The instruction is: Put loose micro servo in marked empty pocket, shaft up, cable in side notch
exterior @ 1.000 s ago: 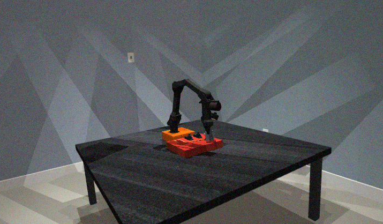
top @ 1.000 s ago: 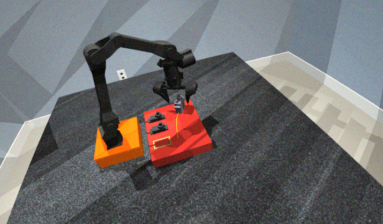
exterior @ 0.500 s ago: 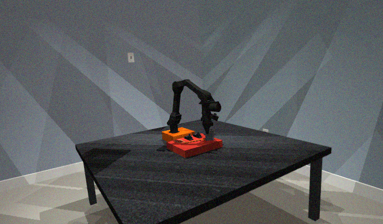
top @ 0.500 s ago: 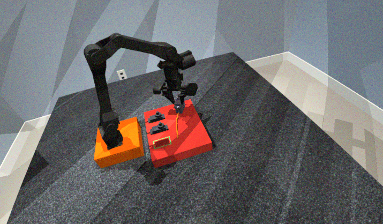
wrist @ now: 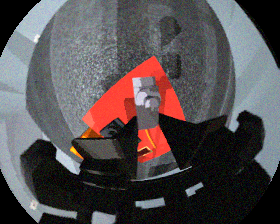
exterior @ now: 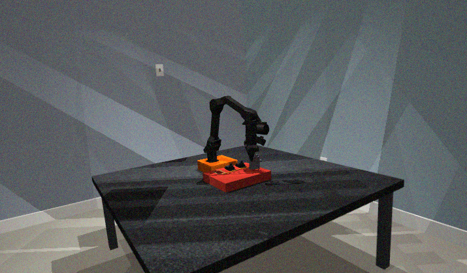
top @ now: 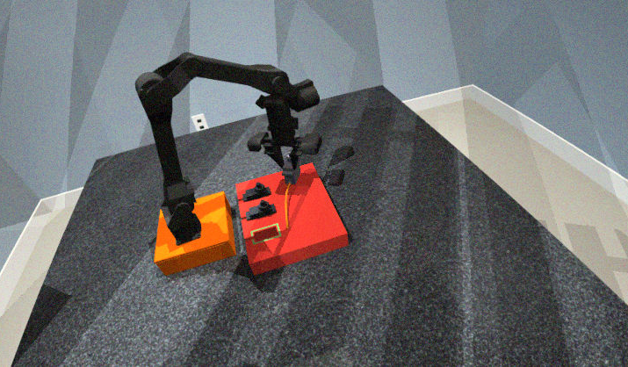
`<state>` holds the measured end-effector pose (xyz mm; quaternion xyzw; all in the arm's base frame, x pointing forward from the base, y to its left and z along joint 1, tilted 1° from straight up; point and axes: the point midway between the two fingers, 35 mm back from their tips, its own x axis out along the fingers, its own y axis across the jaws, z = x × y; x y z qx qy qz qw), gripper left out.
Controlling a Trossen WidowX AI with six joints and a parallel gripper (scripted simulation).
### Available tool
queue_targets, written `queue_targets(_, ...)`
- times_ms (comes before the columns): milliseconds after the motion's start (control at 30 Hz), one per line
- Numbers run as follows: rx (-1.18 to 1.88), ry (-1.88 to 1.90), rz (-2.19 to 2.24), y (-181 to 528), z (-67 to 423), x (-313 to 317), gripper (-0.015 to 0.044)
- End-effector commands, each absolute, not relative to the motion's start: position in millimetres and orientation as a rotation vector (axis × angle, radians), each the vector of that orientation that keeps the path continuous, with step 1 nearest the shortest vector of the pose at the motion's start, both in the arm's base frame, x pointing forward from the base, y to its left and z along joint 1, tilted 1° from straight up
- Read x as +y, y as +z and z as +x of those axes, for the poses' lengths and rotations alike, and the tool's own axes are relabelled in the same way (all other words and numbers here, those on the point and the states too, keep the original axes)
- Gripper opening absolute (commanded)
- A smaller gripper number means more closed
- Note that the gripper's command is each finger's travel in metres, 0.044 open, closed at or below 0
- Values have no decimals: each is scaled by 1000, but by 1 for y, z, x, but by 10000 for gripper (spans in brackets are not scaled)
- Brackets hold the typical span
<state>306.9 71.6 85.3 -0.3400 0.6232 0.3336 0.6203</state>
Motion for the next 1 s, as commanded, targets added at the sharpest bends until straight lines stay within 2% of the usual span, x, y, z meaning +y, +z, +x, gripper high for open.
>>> queue_targets(0, 1408, 761, -779, 102, 305, 72, 0)
queue_targets(667, 1409, 761, -779, 102, 293, 63, 0)
queue_targets(967, 1411, 759, -782, 102, 291, 27, 0)
